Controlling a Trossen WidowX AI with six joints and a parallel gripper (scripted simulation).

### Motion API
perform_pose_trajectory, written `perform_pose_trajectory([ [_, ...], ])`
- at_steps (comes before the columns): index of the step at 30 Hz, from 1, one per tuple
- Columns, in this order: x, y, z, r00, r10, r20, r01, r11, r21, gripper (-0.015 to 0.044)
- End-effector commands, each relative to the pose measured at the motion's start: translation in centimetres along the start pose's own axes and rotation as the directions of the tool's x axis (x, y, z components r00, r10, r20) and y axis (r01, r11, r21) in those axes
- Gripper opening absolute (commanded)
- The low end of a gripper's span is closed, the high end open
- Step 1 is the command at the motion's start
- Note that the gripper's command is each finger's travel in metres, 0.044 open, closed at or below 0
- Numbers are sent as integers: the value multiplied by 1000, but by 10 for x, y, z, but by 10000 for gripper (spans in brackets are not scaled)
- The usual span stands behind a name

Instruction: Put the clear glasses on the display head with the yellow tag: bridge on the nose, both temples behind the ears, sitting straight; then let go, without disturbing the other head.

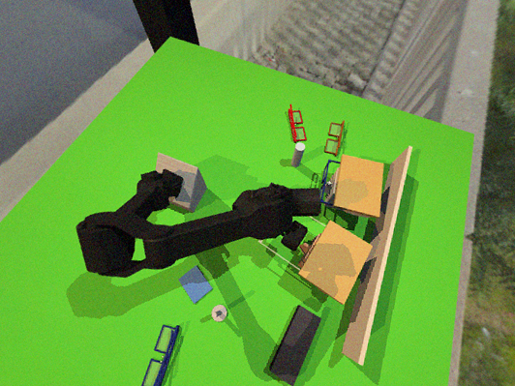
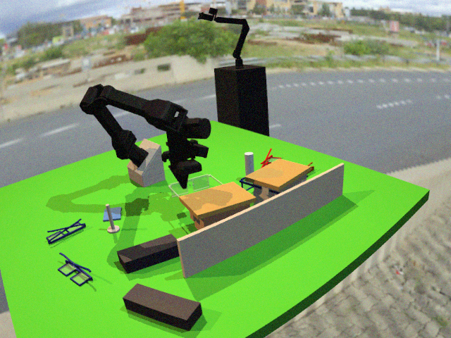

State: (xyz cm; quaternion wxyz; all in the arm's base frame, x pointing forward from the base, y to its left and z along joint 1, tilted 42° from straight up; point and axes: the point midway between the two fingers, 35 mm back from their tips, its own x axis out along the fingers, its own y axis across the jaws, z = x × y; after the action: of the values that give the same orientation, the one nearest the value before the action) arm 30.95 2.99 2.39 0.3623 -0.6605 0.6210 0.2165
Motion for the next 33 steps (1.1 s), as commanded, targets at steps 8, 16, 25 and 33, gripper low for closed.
perform_pose_trajectory([
  [8,1,-18,1,1000,-3,-5,3,1000,-6,0],
  [16,1,-29,1,1000,-4,-5,4,1000,-5,0],
  [25,2,-42,1,1000,-4,-5,4,1000,-5,0],
  [33,2,-53,1,1000,-5,-5,5,1000,-5,0],
])
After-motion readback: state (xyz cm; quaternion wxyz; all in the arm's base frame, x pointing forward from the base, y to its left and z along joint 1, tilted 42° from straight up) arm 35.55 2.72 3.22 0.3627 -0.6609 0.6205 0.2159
